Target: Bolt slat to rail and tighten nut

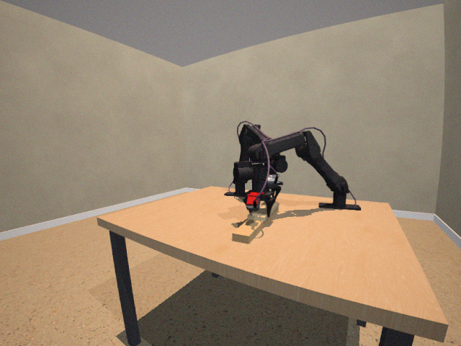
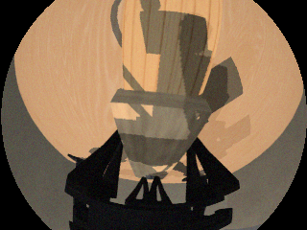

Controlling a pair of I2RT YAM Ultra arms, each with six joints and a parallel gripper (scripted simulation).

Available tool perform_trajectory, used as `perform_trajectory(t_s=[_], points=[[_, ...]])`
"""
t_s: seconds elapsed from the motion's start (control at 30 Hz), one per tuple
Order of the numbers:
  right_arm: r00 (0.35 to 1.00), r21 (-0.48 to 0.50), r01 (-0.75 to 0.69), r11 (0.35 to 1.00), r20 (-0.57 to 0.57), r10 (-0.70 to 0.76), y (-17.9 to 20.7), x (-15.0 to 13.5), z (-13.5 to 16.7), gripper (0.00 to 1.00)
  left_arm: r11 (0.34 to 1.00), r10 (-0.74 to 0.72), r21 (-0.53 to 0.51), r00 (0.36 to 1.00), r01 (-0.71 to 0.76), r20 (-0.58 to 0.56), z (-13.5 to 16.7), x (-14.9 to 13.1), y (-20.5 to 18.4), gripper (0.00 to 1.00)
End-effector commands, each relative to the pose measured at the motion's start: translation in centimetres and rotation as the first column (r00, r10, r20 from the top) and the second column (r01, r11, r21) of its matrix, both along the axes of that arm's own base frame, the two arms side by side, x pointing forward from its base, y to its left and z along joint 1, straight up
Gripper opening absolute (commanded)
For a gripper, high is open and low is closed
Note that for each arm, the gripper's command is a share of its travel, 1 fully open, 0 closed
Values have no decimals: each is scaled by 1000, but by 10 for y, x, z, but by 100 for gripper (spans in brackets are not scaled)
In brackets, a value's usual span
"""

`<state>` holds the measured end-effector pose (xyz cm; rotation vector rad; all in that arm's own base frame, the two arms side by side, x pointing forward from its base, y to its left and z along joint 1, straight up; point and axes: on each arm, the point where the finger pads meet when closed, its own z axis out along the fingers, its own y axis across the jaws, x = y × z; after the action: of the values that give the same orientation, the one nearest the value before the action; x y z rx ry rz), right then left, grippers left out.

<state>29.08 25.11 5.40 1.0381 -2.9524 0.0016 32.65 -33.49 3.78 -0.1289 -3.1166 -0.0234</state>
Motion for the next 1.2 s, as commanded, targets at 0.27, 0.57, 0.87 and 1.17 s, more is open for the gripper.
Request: perform_trajectory(t_s=[0.27,0.57,0.87,1.17], points=[[1000,9,0,1000,10,0,1,2,5,100,1000,0,-10,1000,0,11,6,1,-1,72],[1000,12,0,1000,17,0,2,2,38,100,1000,0,-10,1000,0,11,6,1,-1,72],[1000,13,0,1000,21,0,1,1,54,100,1000,0,-10,1000,0,11,6,1,-1,72],[1000,8,0,1000,10,0,1,1,4,100,1000,0,-10,1000,0,11,6,1,-1,100]])
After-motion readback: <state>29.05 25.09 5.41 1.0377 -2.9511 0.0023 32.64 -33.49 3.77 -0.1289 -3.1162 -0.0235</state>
